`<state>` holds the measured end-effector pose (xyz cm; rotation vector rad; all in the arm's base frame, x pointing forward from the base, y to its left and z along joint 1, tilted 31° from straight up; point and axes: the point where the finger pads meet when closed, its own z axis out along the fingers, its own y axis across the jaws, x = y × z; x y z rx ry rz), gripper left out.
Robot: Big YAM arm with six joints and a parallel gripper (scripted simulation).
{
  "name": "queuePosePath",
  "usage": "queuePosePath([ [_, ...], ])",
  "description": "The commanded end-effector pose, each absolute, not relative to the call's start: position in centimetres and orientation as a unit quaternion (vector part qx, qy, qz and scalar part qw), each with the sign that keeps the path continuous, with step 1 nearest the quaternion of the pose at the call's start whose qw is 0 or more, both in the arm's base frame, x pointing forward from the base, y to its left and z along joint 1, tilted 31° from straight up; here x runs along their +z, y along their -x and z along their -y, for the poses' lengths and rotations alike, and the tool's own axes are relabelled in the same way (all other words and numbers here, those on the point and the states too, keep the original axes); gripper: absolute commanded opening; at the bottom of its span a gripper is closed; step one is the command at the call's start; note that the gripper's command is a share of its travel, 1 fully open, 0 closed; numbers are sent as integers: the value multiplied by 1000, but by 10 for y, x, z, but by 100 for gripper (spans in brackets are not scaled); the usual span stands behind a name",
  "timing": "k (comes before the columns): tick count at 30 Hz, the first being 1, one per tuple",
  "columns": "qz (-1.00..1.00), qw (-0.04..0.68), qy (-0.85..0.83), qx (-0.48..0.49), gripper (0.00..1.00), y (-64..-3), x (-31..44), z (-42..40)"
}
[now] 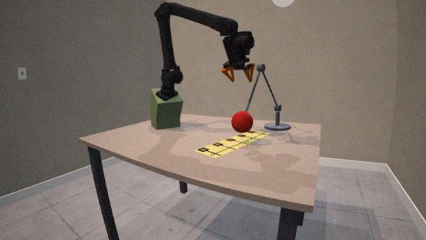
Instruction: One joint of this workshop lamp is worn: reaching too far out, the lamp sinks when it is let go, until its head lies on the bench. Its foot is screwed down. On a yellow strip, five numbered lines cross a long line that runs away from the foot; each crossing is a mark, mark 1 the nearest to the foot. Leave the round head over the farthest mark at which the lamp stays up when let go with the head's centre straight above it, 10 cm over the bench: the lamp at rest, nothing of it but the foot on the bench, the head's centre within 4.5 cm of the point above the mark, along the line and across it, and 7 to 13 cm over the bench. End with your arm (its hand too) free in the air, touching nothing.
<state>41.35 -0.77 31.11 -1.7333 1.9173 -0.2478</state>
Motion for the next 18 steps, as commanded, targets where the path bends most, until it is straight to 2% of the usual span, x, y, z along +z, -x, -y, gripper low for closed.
queuePosePath([
  [1,-717,279,631,-100,100,-418,316,3],
  [18,-714,273,638,-95,100,-437,279,-1],
])
